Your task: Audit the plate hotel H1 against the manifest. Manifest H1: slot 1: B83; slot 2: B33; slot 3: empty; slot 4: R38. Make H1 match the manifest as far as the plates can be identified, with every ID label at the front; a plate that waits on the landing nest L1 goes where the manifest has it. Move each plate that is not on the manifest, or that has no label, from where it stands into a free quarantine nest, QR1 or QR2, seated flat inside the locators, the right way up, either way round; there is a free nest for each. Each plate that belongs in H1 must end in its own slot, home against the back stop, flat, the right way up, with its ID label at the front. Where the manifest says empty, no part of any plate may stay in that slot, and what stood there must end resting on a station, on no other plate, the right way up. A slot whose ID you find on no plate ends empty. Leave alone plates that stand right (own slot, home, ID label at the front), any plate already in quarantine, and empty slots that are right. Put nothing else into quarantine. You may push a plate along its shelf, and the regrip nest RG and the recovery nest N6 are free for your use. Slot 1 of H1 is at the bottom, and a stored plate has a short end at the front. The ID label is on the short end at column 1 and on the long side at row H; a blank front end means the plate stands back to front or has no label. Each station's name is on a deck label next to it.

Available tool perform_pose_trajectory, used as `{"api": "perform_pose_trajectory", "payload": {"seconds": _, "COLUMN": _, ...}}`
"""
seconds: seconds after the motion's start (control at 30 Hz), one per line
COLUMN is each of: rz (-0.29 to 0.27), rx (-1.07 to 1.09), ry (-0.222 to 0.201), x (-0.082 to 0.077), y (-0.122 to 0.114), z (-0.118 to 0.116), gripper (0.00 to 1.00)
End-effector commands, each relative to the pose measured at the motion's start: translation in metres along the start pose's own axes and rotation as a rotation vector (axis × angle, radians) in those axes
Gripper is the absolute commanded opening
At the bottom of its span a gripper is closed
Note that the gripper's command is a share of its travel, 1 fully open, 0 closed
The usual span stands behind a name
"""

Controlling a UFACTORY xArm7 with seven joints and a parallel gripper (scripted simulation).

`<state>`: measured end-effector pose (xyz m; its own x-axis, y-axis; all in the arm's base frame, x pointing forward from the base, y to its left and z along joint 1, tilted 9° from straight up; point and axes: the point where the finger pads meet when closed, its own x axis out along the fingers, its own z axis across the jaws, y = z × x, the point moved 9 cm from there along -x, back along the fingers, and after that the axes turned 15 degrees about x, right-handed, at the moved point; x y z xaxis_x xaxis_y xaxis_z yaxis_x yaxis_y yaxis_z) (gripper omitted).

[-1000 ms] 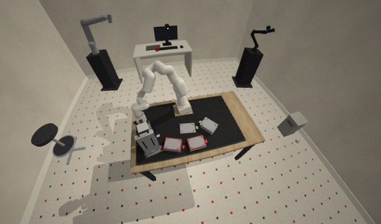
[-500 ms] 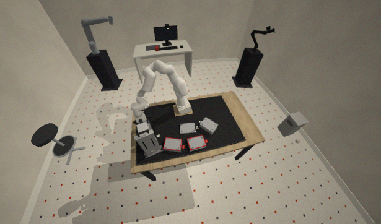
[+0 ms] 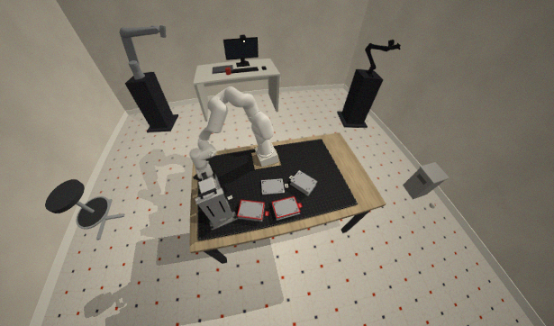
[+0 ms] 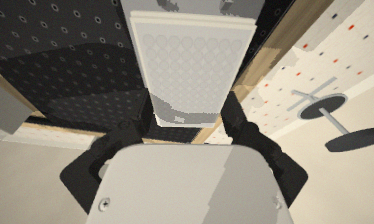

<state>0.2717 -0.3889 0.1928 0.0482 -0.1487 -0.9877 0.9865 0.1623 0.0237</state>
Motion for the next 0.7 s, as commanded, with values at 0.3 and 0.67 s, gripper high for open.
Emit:
{"api": "perform_pose_trajectory", "payload": {"seconds": 0.3, "rz": 0.002, "rx": 0.000, "ry": -0.004, "x": -0.0069, "y": 0.0006, "z": 0.0011, "gripper": 0.00}}
{"api": "perform_pose_trajectory", "payload": {"seconds": 0.67, "rz": 0.002, "rx": 0.000, "ry": -0.004, "x": -0.0122, "y": 0.0006, "z": 0.0011, "gripper": 0.00}}
